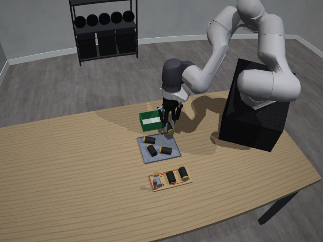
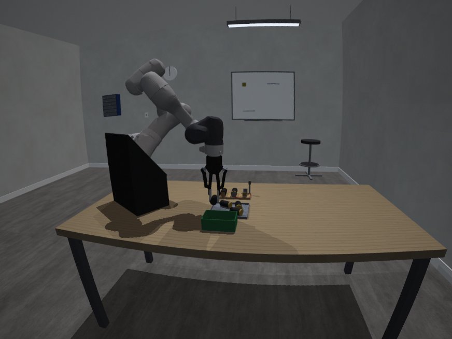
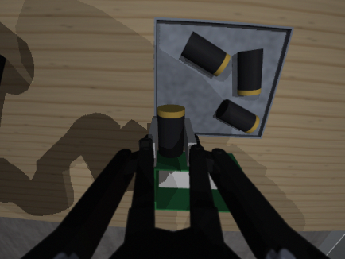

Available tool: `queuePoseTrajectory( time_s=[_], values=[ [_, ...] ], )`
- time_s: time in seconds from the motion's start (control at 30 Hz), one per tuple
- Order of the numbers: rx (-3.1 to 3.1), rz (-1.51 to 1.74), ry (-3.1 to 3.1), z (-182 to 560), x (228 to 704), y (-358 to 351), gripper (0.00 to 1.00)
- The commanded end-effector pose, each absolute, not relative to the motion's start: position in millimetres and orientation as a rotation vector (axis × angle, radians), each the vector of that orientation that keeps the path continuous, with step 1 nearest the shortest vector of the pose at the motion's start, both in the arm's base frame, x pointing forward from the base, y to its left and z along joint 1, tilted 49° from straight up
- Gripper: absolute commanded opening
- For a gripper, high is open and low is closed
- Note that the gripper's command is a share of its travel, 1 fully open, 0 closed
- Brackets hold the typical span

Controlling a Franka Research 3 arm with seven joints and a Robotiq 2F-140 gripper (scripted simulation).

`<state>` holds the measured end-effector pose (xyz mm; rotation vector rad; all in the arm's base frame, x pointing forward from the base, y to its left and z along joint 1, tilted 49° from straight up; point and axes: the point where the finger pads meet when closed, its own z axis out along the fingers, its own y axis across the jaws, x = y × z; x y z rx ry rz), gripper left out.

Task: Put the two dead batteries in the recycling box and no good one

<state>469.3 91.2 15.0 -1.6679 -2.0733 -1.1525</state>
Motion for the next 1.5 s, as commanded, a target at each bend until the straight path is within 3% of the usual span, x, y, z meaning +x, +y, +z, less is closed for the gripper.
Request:
queuePoseTrajectory(
  time_s=[0.0, 1.47],
  values=[
    [-1.714, -1.176, -2.036, 10.7, 480.9, 99.2, 0.16],
    [-1.72, -1.174, -2.028, 8.1, 482.1, 102.0, 0.16]
  ],
)
